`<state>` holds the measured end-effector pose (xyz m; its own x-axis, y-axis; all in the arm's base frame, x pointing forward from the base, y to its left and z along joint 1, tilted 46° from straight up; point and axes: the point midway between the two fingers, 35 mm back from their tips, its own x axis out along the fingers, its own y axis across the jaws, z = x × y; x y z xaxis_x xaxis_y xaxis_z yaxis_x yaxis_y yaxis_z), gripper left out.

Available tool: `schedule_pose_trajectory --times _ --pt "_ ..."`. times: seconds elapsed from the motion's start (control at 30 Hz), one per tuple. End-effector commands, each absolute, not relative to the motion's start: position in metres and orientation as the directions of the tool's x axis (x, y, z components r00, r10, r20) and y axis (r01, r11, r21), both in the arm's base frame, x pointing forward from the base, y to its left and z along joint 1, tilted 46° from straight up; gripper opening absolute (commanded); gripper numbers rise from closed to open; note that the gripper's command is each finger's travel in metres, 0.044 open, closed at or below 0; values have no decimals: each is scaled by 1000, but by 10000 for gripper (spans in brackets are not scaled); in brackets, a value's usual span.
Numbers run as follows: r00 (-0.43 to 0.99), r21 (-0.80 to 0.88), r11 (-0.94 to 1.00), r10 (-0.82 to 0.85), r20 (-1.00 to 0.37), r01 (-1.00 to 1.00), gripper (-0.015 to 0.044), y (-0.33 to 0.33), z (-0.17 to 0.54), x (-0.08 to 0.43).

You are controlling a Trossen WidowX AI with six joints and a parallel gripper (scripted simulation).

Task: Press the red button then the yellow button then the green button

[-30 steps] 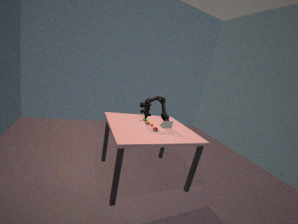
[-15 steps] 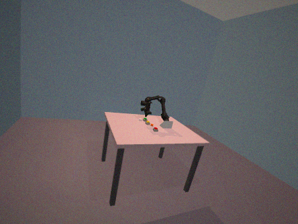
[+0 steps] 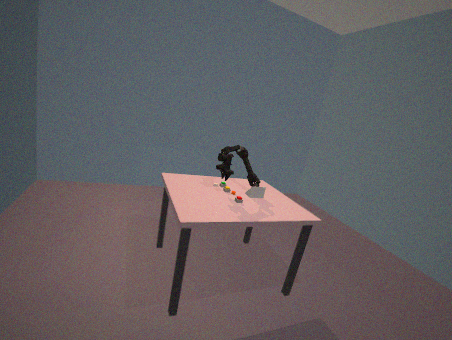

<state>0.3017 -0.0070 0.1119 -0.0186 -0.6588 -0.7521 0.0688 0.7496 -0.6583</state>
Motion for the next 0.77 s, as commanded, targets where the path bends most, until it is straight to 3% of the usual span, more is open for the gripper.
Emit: schedule_pose_trajectory --times 0.0,0.4,0.73 --pt "-30 -647 760 -647 -762 60 400 52 74 313" --pt "-60 -693 717 -690 -721 80 400 190 -45 274" --pt "-61 -702 708 -699 -712 84 400 200 -57 265"
